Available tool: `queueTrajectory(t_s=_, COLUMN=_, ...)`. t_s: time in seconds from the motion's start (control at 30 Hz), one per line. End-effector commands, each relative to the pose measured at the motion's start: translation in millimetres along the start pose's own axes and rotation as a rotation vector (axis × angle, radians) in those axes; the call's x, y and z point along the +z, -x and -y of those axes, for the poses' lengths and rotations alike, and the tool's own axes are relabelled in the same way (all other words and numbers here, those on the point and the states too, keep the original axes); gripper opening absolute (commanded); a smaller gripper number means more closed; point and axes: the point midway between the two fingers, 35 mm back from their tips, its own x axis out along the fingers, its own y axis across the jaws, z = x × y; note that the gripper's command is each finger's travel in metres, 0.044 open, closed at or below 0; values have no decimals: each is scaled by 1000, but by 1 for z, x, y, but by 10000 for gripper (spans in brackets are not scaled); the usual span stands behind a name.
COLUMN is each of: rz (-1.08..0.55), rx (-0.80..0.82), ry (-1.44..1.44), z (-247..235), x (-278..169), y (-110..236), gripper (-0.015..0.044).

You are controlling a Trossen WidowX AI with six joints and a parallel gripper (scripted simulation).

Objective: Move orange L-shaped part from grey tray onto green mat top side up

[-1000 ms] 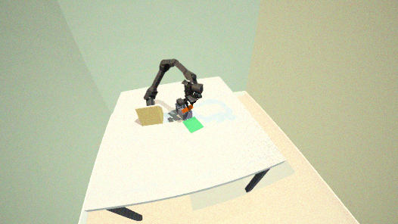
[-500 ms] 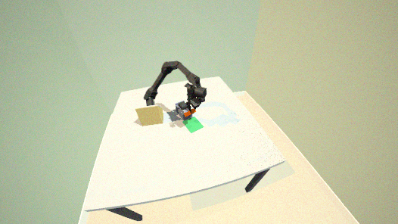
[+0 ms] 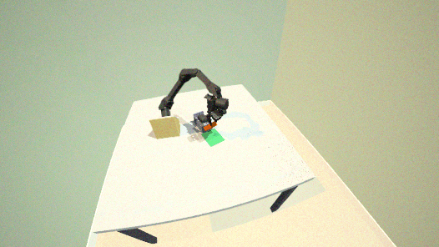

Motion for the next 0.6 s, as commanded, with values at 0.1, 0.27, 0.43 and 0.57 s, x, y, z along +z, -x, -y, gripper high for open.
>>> queueTrajectory(t_s=0.1, rz=-3, rx=7, ry=-10, z=1, x=0, y=-10, gripper=0)
queueTrajectory(t_s=0.27, rz=-4, rx=7, ry=-10, z=1, x=0, y=-18, gripper=0)
queueTrajectory(t_s=0.43, rz=-4, rx=7, ry=-10, z=0, x=0, y=-26, gripper=0)
queueTrajectory(t_s=0.57, rz=-4, rx=7, ry=-10, z=0, x=0, y=-32, gripper=0)
